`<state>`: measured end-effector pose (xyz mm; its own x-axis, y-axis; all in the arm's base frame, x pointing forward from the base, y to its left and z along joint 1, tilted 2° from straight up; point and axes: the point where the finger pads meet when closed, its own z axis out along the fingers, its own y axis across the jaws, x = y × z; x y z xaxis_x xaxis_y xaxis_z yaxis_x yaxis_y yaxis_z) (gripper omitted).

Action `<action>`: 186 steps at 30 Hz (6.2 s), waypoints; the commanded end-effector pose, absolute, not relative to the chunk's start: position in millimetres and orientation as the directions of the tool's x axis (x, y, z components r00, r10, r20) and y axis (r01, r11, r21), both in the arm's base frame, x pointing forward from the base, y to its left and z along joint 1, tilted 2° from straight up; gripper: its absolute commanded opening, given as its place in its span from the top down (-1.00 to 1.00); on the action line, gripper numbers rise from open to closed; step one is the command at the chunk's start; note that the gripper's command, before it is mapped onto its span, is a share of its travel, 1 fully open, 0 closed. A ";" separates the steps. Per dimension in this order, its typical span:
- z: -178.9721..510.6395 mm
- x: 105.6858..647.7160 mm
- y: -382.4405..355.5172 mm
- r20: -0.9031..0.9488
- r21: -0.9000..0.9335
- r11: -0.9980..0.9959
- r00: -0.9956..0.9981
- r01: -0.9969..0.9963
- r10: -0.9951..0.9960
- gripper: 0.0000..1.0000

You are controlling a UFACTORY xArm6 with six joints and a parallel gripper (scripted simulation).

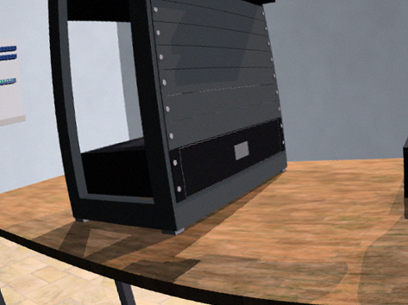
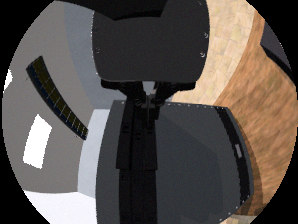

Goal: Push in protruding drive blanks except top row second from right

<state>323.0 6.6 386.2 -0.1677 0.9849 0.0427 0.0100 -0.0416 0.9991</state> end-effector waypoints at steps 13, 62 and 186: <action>378.0 335.1 23.7 0.036 0.999 -0.037 -0.065 -0.023 0.997 1.00; 380.0 398.5 27.8 0.036 0.999 -0.037 -0.065 -0.023 0.997 1.00; 381.3 433.0 30.0 0.036 0.999 -0.037 -0.065 -0.023 0.997 1.00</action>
